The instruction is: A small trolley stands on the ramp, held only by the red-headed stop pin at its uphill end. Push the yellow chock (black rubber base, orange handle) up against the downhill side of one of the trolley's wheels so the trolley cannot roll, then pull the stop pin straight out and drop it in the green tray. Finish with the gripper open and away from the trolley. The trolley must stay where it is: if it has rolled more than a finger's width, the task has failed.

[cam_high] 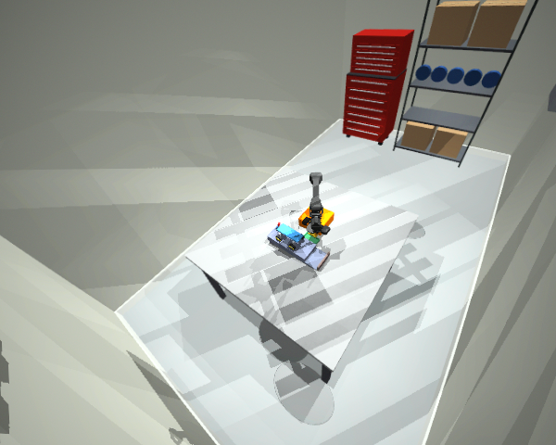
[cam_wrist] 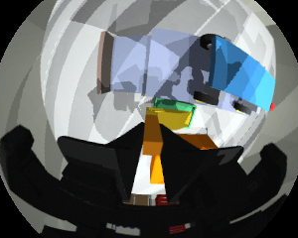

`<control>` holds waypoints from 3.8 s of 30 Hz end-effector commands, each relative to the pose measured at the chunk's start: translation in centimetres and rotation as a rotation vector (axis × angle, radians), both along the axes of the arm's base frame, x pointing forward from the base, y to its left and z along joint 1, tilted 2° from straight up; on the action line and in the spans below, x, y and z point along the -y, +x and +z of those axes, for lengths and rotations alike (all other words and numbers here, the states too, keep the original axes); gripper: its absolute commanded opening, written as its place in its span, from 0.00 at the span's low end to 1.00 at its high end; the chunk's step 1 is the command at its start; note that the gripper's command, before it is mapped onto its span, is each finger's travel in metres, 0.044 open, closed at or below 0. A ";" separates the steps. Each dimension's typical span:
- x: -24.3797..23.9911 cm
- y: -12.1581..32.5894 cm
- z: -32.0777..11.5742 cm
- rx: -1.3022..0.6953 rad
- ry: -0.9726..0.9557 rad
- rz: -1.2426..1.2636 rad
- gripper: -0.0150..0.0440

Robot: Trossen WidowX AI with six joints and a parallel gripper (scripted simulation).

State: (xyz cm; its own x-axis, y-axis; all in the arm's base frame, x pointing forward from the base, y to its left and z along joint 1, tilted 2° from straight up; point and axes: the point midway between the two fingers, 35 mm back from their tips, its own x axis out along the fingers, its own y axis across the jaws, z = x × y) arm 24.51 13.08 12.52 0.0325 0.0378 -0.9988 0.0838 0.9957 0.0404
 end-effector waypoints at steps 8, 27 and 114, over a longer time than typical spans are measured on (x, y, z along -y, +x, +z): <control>-0.7 0.4 0.0 -0.009 -0.102 -0.008 0.25; -0.6 3.2 -1.8 -0.007 -0.102 -0.008 0.25; 3.3 3.4 -6.7 -0.012 -0.099 -0.009 0.58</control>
